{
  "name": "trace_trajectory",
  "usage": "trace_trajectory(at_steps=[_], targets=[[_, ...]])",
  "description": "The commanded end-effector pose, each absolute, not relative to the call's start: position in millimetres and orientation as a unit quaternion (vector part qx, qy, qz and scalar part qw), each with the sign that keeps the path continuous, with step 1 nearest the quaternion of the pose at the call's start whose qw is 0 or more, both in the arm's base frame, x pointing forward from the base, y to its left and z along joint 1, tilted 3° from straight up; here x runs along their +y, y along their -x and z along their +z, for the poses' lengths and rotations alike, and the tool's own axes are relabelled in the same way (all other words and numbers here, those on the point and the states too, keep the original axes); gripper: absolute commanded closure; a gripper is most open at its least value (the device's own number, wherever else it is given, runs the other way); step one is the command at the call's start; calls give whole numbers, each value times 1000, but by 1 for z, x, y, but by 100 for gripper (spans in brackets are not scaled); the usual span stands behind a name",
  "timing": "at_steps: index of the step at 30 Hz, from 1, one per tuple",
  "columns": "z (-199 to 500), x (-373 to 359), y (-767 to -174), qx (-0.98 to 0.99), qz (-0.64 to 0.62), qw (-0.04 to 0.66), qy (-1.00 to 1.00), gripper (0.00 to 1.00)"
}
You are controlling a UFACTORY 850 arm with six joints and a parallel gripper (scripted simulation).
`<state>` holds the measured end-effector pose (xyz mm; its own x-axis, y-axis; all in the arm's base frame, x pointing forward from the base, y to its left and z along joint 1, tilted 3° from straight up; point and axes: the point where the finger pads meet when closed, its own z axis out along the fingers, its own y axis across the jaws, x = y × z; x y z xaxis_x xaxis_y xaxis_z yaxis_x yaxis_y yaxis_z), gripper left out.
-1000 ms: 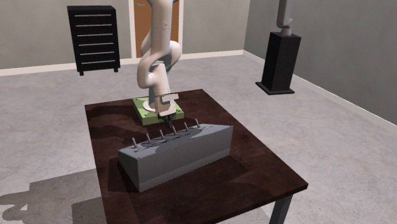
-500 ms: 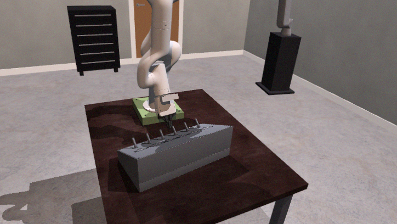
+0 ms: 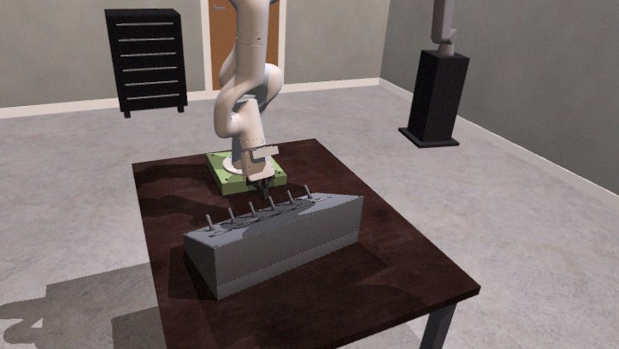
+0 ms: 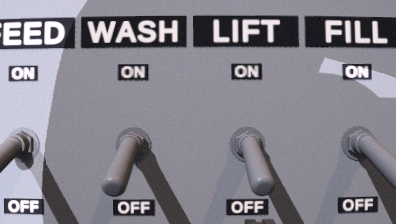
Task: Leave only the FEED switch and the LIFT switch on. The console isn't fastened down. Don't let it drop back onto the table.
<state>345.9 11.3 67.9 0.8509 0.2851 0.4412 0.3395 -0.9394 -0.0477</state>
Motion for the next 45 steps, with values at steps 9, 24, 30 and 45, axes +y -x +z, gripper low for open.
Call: trace_trajectory(at_steps=[9, 24, 30, 45], targets=[[70, 12, -350, -163, -220, 62, 960, 100], [74, 15, -358, -163, -220, 62, 960, 100], [77, 17, -363, -163, -220, 62, 960, 100], [82, 20, -373, -163, -220, 62, 960, 100]])
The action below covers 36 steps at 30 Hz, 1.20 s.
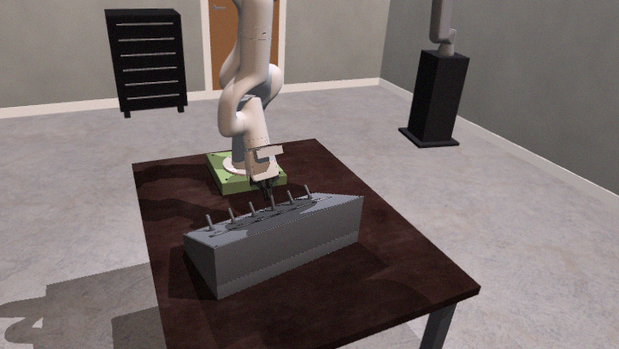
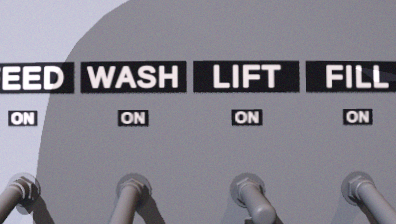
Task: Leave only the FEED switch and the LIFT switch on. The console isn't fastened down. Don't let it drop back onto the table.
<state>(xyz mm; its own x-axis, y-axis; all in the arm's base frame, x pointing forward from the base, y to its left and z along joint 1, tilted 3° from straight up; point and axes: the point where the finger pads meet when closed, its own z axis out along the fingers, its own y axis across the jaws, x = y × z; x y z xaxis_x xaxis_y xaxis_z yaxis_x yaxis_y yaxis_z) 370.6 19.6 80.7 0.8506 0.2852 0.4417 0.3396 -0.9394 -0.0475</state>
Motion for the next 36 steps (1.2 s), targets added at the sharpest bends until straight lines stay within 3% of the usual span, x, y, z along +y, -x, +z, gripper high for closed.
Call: trace_trajectory(at_steps=[1, 36], targets=[[82, 20, -373, -163, -220, 62, 960, 100], [85, 22, -378, -163, -220, 62, 960, 100]])
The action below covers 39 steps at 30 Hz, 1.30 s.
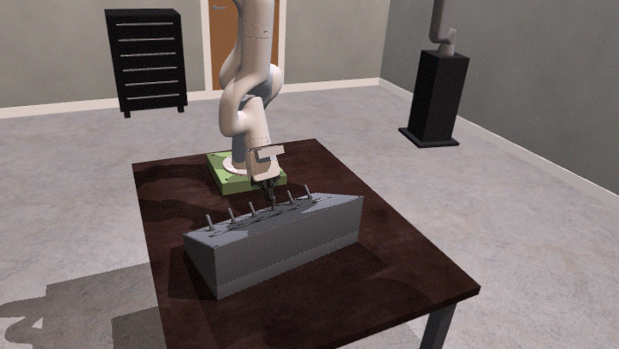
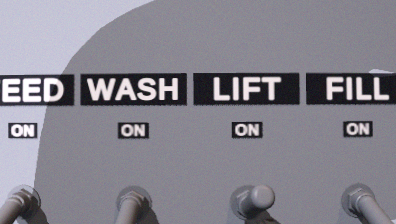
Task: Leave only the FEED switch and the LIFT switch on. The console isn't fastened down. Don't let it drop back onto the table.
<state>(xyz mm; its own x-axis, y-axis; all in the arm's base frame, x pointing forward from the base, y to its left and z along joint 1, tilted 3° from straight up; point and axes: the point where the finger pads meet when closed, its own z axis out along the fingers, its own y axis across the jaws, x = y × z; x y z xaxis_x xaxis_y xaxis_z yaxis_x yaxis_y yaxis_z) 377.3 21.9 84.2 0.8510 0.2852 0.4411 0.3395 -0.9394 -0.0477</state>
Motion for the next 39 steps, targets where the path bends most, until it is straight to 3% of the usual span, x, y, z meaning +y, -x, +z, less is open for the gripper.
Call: trace_trajectory(at_steps=[1, 24, 39], targets=[[85, 22, -378, -163, -220, 62, 960, 100], [81, 18, -366, -163, -220, 62, 960, 100], [136, 6, -342, -163, -220, 62, 960, 100]])
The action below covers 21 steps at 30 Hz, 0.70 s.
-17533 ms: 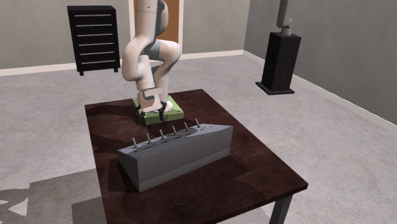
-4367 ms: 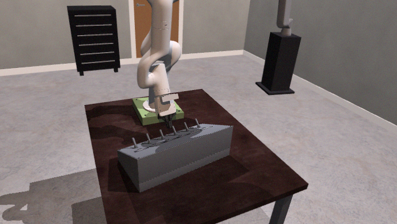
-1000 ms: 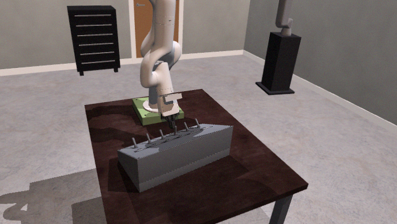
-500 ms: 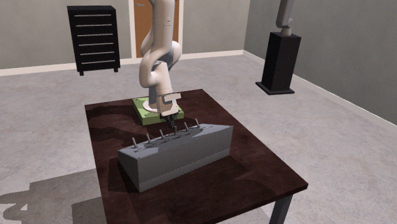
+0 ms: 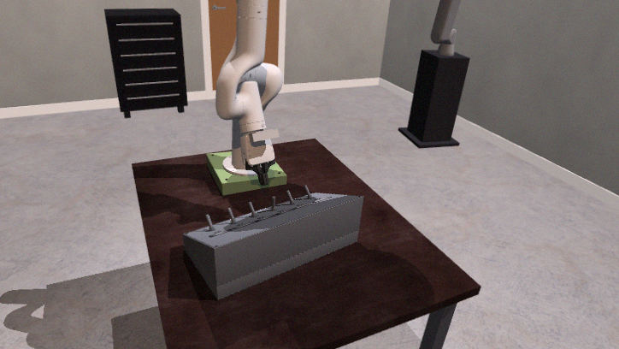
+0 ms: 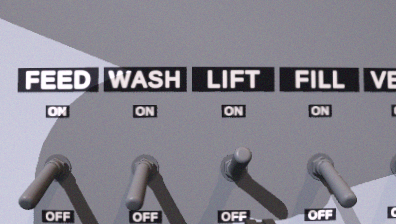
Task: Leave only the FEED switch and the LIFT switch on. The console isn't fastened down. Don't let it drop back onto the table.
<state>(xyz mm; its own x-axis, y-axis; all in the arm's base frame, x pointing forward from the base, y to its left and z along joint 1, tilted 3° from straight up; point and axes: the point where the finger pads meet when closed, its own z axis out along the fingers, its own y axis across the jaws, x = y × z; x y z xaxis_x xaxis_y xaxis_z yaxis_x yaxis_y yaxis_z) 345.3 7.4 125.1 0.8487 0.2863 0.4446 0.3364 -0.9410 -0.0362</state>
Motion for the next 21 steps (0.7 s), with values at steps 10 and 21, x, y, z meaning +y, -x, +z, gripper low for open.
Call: trace_trajectory(at_steps=[10, 21], targets=[[165, 0, -328, -163, -220, 62, 960, 100], [181, -3, -321, -163, -220, 62, 960, 100]])
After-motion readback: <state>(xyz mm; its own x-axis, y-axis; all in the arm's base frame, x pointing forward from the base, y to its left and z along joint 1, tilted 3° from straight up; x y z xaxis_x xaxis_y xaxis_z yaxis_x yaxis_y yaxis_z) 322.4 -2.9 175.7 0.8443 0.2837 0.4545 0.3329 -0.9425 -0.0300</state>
